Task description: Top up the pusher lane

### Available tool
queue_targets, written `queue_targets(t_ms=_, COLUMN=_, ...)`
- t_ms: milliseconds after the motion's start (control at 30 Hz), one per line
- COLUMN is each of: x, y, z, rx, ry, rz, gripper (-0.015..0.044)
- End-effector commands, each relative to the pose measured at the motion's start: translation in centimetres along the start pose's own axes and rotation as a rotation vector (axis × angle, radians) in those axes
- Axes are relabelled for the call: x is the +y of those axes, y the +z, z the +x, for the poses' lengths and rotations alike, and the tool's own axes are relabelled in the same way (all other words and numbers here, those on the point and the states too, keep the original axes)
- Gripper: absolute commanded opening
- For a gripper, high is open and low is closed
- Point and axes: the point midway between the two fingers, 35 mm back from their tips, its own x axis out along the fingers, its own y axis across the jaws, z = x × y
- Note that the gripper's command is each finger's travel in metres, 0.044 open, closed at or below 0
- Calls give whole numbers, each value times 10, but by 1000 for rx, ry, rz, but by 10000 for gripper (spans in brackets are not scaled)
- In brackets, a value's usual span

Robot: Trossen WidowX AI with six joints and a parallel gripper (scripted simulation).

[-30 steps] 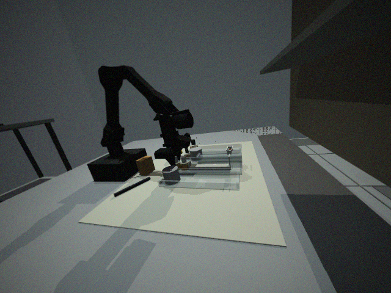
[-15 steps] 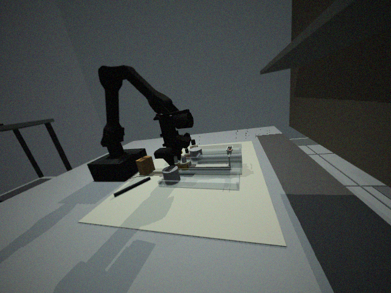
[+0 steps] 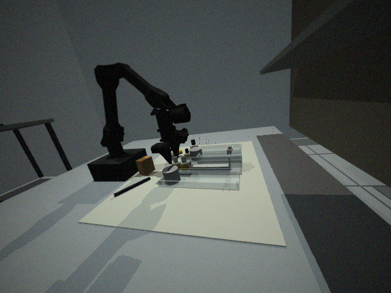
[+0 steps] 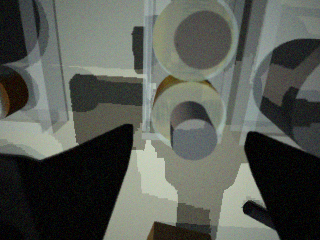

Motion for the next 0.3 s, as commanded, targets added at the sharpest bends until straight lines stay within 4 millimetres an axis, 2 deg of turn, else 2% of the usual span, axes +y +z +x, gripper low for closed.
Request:
queue_targets(t_ms=0, x=0, y=-13, z=0, rx=5, ry=1, rz=-5, gripper=289)
queue_targets(t_ms=267, x=0, y=-41, z=0, rx=8, ry=1, rz=-5, gripper=289)
